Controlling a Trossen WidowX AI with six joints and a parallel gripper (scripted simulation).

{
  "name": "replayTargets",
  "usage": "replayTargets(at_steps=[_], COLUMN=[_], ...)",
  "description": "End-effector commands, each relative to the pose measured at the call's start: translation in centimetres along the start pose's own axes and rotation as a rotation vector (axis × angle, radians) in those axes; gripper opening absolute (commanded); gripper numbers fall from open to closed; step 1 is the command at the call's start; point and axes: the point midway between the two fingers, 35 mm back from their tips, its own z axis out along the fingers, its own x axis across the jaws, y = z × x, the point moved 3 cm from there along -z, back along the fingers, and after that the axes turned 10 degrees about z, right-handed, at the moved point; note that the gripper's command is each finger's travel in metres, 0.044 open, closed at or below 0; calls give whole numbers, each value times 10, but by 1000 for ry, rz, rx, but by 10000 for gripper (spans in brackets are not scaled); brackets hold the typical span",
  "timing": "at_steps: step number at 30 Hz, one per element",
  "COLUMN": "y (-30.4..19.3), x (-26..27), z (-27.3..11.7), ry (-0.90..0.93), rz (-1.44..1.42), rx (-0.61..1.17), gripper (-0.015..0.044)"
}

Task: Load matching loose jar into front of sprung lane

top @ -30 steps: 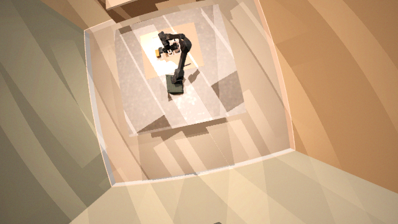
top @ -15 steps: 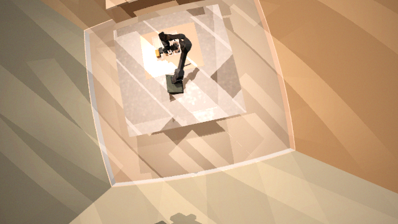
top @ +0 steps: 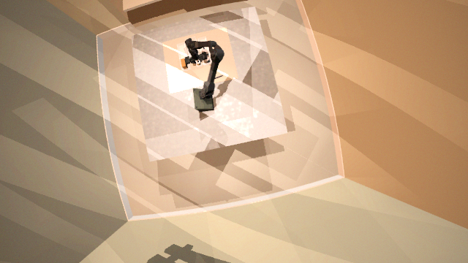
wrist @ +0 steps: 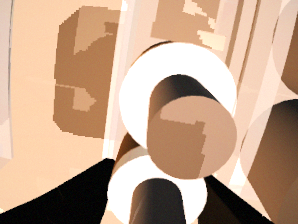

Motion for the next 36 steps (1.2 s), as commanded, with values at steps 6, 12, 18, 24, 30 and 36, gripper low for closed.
replayTargets(at_steps=[6,12,18,24,30,36], y=[0,-1,-2,-3,-4,-7], x=[-1,-1,-1,-1,-1,-1], z=[0,0,0,0,0,0], ry=[-3,-3,-3,-3,-3,-3], rz=[2,2,2,2,2,2], rx=[-9,-9,-9,-9,-9,-9], gripper=[0,0,0,0,0,0])
